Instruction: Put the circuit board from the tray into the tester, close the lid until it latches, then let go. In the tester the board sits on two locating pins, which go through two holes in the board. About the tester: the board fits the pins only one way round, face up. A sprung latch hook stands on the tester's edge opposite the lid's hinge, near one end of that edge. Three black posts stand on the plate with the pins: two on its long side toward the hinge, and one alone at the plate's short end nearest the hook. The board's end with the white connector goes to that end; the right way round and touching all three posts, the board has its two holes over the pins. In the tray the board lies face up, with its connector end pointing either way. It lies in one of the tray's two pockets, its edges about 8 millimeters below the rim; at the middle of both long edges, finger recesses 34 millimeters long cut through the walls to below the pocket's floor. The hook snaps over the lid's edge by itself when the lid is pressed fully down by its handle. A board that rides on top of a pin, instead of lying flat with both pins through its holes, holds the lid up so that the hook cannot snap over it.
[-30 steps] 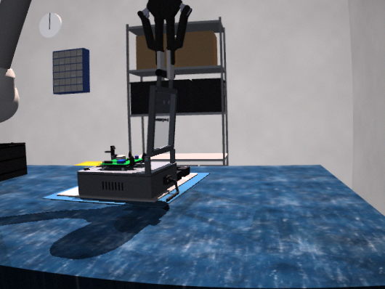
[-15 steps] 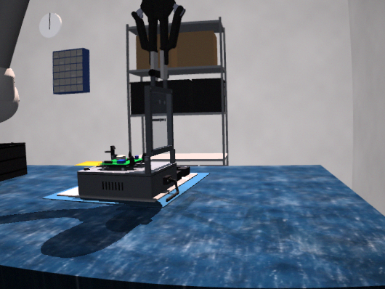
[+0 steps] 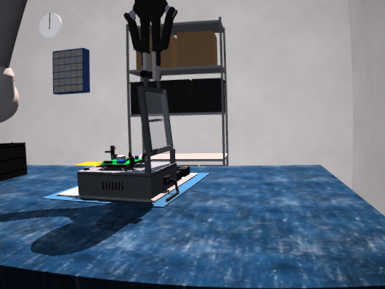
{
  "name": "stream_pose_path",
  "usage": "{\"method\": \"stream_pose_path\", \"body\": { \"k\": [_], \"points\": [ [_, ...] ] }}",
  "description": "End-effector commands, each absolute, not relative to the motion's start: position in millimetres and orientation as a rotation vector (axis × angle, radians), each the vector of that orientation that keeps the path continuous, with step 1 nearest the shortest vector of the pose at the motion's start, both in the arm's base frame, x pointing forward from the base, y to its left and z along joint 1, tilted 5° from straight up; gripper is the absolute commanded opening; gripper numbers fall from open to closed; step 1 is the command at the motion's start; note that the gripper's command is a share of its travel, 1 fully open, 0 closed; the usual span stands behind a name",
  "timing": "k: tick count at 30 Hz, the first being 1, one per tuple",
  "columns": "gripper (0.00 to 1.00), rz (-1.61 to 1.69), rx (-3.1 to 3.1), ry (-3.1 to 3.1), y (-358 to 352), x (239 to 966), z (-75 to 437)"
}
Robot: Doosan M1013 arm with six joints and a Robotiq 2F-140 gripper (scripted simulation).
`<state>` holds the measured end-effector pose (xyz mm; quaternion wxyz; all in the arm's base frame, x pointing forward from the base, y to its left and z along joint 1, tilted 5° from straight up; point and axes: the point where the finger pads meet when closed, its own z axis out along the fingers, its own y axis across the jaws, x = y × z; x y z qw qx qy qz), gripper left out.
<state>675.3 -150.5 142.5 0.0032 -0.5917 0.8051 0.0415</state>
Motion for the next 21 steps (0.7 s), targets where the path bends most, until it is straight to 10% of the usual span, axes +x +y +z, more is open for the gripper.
{"method": "stream_pose_path", "body": {
  "k": [1,21],
  "points": [
    [0.00,0.131,-1.855,2.524,-148.6,669.5,142.2],
    [0.00,0.131,-1.855,2.524,-138.8,639.2,137.2]
  ]
}}
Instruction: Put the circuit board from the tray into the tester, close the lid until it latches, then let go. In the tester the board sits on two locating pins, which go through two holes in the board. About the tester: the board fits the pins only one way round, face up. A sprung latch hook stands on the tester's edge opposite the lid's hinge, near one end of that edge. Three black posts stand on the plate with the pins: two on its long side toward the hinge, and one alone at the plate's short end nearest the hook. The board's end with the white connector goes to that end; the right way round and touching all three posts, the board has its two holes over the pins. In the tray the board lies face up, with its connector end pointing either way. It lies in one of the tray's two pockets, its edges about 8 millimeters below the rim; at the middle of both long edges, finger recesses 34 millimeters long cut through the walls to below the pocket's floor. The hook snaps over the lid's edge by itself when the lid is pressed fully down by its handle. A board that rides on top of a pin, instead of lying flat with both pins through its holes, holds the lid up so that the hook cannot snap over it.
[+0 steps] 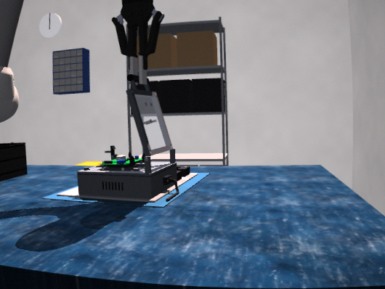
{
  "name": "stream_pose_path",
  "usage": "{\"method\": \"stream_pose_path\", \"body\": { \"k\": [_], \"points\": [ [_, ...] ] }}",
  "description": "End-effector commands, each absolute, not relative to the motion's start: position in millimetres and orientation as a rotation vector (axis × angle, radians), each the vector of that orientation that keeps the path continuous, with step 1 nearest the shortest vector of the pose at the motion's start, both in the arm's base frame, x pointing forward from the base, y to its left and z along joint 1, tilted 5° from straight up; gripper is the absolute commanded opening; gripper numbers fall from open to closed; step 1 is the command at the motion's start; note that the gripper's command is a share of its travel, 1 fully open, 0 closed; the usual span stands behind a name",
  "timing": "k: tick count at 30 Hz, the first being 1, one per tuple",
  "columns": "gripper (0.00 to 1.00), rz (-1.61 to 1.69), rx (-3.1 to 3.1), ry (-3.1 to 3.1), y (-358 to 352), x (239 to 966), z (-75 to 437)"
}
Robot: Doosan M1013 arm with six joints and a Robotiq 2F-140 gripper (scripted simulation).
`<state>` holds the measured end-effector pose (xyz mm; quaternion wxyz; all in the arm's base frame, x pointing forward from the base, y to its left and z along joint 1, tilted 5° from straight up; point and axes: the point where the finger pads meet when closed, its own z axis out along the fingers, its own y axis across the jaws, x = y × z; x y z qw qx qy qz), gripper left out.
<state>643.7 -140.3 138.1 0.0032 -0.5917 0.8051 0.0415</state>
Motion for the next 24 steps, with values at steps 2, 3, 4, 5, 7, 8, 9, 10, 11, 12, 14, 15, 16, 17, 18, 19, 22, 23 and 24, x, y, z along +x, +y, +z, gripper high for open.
{"method": "stream_pose_path", "body": {
  "k": [2,3,4,5,7,8,9,10,11,12,14,15,16,17,18,19,22,23,24],
  "points": [
    [0.00,0.131,-1.855,2.524,-137.7,635.7,136.2],
    [0.00,0.131,-1.855,2.524,-137.1,634.0,135.7],
    [0.00,0.131,-1.855,2.524,-136.5,632.3,135.1],
    [0.00,0.131,-1.855,2.524,-136.5,632.3,135.1],
    [0.00,0.131,-1.855,2.524,-135.9,630.5,134.6],
    [0.00,0.131,-1.855,2.524,-135.3,628.8,134.0],
    [0.00,0.131,-1.855,2.524,-134.8,627.0,133.4],
    [0.00,0.131,-1.855,2.524,-134.2,625.3,132.8],
    [0.00,0.131,-1.855,2.524,-133.6,623.5,132.3],
    [0.00,0.131,-1.855,2.524,-133.0,621.8,131.6],
    [0.00,0.131,-1.855,2.524,-131.8,618.3,130.1],
    [0.00,0.131,-1.855,2.524,-131.2,616.6,129.4],
    [0.00,0.131,-1.855,2.524,-130.7,614.9,128.6],
    [0.00,0.131,-1.855,2.524,-130.1,613.1,127.9],
    [0.00,0.131,-1.855,2.524,-129.5,611.4,127.2],
    [0.00,0.131,-1.855,2.524,-128.9,609.6,126.4],
    [0.00,0.131,-1.855,2.524,-127.7,606.2,124.6],
    [0.00,0.131,-1.855,2.524,-127.7,606.2,124.6],
    [0.00,0.131,-1.855,2.524,-127.1,604.5,123.7]
  ]
}}
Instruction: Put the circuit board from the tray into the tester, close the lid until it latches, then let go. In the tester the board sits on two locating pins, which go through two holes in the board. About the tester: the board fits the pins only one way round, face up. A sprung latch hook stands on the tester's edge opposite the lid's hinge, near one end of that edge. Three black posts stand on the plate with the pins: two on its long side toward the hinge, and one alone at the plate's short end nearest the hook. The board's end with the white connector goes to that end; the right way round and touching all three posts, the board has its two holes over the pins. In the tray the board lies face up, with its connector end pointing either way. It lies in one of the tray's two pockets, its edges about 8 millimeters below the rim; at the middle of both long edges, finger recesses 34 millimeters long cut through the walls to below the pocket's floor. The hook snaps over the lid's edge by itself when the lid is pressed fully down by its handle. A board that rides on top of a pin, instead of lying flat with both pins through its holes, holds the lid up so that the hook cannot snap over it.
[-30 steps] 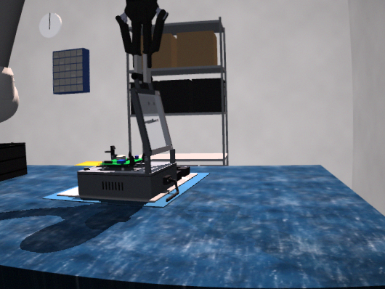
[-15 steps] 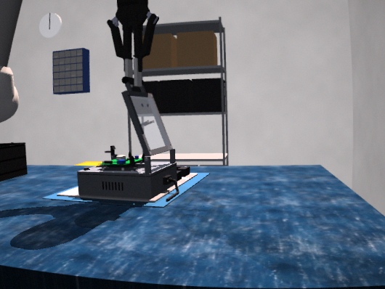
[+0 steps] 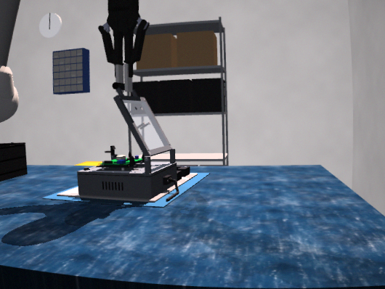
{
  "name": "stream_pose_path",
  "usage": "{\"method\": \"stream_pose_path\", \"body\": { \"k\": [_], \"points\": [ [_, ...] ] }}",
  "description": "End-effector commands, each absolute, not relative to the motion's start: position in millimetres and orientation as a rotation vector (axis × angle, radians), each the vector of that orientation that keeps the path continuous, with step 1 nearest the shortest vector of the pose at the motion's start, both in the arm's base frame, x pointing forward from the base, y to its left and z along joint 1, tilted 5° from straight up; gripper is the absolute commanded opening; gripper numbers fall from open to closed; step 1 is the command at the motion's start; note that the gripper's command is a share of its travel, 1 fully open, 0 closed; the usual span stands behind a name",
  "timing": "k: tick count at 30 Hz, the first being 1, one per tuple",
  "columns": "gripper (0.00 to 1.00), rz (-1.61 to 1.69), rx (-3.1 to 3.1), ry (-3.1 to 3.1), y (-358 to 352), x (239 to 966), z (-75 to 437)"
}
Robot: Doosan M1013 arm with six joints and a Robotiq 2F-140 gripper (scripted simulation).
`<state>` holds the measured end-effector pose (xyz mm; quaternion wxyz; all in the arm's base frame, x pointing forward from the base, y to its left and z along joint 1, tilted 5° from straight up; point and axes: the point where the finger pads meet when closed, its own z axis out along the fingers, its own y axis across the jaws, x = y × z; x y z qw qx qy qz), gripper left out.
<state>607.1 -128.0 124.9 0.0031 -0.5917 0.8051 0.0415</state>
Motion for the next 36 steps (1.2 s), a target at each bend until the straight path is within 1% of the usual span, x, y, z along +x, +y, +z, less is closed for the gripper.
{"method": "stream_pose_path", "body": {
  "k": [1,36],
  "points": [
    [0.00,0.131,-1.855,2.524,-126.5,602.8,122.8],
    [0.00,0.131,-1.855,2.524,-109.0,554.2,84.1]
  ]
}}
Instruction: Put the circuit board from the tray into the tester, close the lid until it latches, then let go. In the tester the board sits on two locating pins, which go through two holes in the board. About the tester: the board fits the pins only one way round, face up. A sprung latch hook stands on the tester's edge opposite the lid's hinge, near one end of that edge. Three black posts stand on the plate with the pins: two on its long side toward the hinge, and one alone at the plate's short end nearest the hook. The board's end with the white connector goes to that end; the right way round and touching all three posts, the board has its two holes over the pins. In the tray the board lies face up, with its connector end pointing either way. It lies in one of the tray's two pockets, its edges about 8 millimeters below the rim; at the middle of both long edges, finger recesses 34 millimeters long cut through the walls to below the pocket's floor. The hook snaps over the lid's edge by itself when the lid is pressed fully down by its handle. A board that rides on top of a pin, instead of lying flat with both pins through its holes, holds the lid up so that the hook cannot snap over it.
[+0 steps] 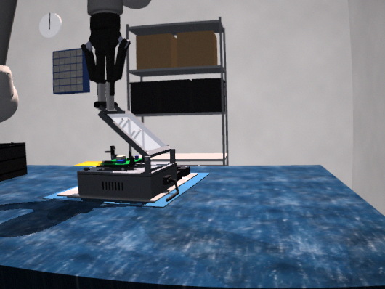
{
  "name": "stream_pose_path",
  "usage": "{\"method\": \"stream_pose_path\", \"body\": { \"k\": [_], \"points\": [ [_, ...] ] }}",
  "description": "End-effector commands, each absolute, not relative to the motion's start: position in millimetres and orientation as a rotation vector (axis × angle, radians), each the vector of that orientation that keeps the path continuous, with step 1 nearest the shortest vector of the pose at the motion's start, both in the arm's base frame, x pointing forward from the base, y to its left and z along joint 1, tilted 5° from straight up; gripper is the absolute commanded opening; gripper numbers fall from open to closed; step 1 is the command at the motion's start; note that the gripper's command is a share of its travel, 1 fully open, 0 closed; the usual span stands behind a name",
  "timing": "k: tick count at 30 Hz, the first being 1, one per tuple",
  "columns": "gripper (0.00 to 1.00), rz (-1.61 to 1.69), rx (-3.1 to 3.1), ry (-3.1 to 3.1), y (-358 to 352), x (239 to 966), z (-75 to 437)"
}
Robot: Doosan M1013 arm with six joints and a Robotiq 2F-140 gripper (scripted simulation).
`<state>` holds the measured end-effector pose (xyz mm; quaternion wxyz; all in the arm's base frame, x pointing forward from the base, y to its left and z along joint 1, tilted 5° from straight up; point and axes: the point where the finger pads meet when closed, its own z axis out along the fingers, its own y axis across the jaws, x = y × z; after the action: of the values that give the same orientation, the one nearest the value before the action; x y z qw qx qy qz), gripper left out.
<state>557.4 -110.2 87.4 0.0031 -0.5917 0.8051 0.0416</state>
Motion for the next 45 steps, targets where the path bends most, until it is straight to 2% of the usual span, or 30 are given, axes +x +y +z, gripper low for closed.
{"method": "stream_pose_path", "body": {
  "k": [1,45],
  "points": [
    [0.00,0.131,-1.855,2.524,-108.5,552.8,82.6],
    [0.00,0.131,-1.855,2.524,-93.0,516.2,13.2]
  ]
}}
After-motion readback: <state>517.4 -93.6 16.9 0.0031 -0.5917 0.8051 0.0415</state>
